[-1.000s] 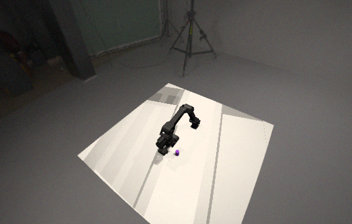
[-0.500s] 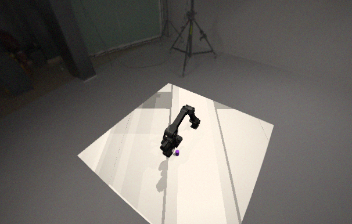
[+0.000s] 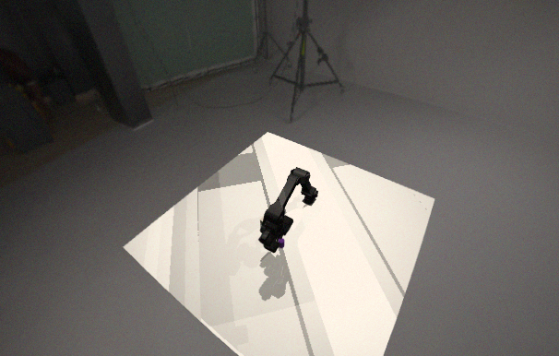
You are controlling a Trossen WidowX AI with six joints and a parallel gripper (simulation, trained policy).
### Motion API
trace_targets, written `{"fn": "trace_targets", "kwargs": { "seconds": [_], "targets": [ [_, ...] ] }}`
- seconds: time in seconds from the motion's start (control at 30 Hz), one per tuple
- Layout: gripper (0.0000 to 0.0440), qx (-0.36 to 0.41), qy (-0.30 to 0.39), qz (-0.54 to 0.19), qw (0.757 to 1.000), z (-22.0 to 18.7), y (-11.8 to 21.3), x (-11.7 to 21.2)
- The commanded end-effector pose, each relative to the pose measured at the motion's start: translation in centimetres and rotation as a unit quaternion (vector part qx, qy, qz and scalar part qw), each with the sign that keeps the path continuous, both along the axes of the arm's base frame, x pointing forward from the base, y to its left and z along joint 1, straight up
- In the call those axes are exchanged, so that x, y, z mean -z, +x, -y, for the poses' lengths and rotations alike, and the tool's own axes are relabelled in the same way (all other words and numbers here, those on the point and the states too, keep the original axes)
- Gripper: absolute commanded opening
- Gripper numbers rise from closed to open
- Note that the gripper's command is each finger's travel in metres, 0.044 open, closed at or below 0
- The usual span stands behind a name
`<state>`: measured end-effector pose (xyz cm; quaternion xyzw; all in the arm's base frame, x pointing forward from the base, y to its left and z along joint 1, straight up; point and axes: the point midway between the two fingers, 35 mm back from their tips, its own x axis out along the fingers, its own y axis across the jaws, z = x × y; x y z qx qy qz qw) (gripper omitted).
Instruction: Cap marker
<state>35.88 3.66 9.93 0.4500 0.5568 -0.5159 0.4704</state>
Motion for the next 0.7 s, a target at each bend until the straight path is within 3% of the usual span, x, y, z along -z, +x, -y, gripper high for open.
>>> {"fn": "trace_targets", "kwargs": {
  "seconds": [0.0,0.43,0.5,0.67],
  "targets": [
    [0.0282,-0.01,0.003,-0.013,1.0,-0.2,-0.4,1.1],
    [0.0239,-0.04,-0.003,-0.028,0.999,-0.2,-1.2,3.9],
    [0.0206,-0.044,-0.006,-0.026,0.999,-0.2,-1.2,3.9],
    [0.0076,-0.05,-0.011,-0.016,0.999,0.0,-1.3,2.9]
  ]
}}
